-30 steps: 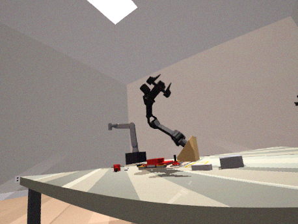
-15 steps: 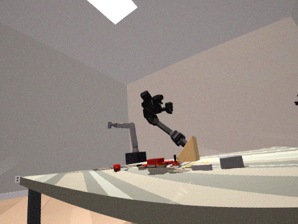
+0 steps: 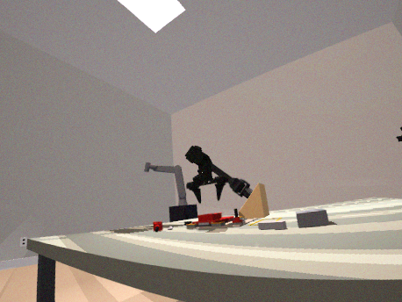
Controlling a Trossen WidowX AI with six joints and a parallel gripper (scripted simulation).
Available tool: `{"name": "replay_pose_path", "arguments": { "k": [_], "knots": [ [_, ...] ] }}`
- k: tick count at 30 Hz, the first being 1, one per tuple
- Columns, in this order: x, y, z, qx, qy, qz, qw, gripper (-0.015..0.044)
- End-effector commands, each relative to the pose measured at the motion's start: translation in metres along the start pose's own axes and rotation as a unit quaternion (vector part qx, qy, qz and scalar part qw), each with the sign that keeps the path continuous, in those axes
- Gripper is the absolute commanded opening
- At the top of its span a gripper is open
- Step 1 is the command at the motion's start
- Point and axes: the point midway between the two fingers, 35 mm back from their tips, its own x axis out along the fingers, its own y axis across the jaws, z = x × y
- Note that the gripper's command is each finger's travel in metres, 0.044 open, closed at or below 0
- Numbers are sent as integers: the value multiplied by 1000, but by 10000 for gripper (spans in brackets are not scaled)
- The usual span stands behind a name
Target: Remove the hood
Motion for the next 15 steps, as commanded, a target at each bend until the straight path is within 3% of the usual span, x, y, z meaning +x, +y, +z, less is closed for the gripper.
{"name": "replay_pose_path", "arguments": {
  "k": [1,15],
  "knots": [
    [-3,-2,1,9,-3,-10,1000,440],
    [8,-2,2,9,-3,-9,1000,440]
  ]
}}
